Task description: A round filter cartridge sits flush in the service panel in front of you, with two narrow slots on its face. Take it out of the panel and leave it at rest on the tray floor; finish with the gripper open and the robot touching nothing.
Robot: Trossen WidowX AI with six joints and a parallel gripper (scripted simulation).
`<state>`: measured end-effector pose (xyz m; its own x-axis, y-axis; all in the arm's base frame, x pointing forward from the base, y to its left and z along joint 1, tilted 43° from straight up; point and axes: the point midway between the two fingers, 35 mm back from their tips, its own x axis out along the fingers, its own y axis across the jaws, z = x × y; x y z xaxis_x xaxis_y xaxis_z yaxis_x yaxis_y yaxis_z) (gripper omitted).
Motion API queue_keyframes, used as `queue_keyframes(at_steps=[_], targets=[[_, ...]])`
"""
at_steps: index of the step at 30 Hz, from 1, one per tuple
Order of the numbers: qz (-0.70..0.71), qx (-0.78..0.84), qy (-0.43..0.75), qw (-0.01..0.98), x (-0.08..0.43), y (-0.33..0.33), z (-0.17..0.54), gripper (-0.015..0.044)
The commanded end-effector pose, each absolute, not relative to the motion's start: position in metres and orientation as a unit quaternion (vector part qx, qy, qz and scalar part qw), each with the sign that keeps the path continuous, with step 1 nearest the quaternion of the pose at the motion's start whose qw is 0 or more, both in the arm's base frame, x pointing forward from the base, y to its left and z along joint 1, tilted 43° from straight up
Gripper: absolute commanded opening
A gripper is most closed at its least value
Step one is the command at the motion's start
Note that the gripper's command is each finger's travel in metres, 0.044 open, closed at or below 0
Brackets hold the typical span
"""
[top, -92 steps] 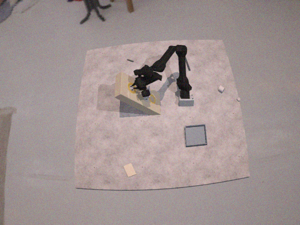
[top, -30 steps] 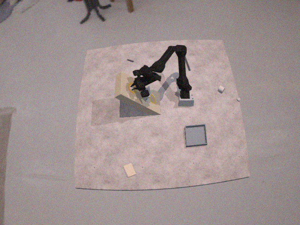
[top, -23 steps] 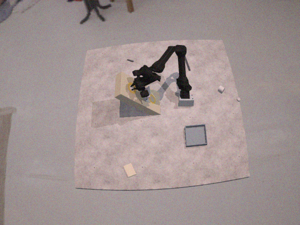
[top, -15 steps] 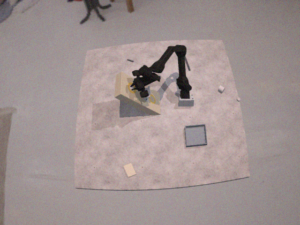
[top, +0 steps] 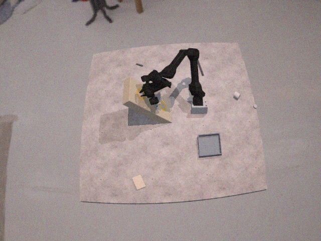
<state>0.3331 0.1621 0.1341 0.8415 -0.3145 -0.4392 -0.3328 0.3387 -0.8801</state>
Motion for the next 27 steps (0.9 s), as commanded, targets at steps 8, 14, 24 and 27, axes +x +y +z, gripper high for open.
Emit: queue_keyframes(at_steps=[8,14,24,27], targets=[[0.006,-0.574,0.286,0.767,0.3380,0.1586,0.1298,0.0089],[0.006,-0.576,0.280,0.768,0.3337,0.1622,0.1337,0.0082],[0.006,-0.576,0.280,0.768,0.3337,0.1622,0.1337,0.0000],[0.004,-0.570,0.281,0.772,0.3345,0.1616,0.1330,0.0000]])
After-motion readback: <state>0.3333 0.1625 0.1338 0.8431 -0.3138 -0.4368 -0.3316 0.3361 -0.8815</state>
